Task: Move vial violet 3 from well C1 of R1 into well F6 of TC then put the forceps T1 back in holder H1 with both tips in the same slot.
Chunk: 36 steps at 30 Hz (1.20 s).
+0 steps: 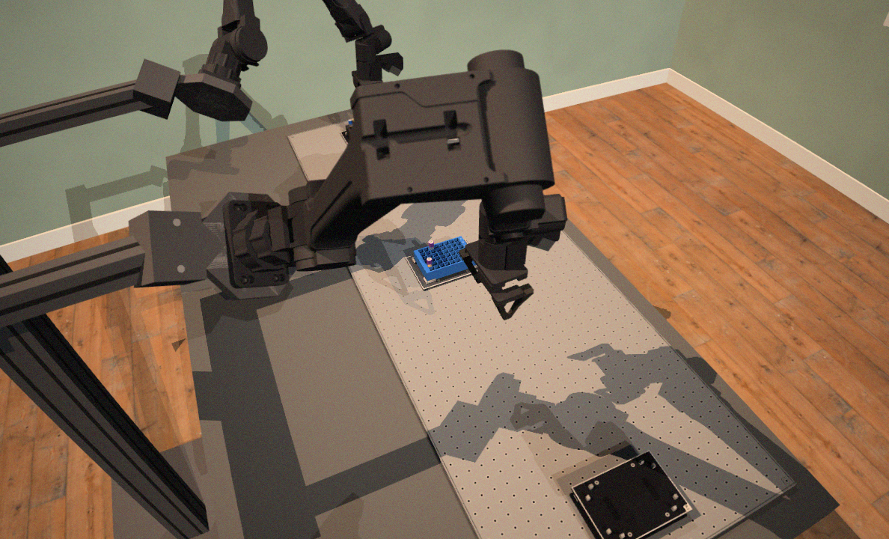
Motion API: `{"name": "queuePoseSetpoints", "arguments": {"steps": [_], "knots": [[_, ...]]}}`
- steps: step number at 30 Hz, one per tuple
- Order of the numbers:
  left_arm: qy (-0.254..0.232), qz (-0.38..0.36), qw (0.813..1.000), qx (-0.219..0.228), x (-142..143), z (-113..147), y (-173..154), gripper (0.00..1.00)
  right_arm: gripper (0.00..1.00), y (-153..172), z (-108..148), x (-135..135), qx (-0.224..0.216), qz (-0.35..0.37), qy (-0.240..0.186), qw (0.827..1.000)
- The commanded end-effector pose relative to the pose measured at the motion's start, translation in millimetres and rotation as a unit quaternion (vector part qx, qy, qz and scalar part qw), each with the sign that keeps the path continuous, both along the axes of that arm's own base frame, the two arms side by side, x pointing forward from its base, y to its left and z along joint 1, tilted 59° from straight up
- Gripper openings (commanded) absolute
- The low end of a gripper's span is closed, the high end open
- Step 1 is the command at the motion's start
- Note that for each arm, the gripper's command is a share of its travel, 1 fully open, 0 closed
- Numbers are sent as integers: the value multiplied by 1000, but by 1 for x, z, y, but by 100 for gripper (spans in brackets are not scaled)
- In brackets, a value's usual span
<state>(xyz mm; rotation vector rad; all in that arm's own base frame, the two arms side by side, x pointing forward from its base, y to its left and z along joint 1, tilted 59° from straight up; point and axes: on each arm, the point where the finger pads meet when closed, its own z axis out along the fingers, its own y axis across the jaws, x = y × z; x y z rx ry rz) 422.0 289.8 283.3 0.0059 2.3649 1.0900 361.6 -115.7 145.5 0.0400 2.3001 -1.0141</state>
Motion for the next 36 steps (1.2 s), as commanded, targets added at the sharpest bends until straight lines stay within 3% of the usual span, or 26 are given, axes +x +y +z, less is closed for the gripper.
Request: {"name": "queuePoseSetpoints", "arguments": {"steps": [1,3,7,17,18,36], "knots": [[13,-1,1000,-11,3,-13,-6,24,100,2,13,7,3,-3,-23,1000],[-3,-3,1000,-3,-4,6,-12,24,100,2,13,7,3,-3,-23,1000],[-8,-3,1000,0,-6,15,-16,24,100,2,13,7,3,-3,-23,1000],[-3,-3,1000,-3,-13,15,-24,24,100,2,13,7,3,-3,-23,1000],[13,2,1000,-10,-11,-1,-17,24,100,2,13,7,3,-3,-23,1000],[9,2,1000,-8,-10,3,-16,24,100,2,13,7,3,-3,-23,1000]]}}
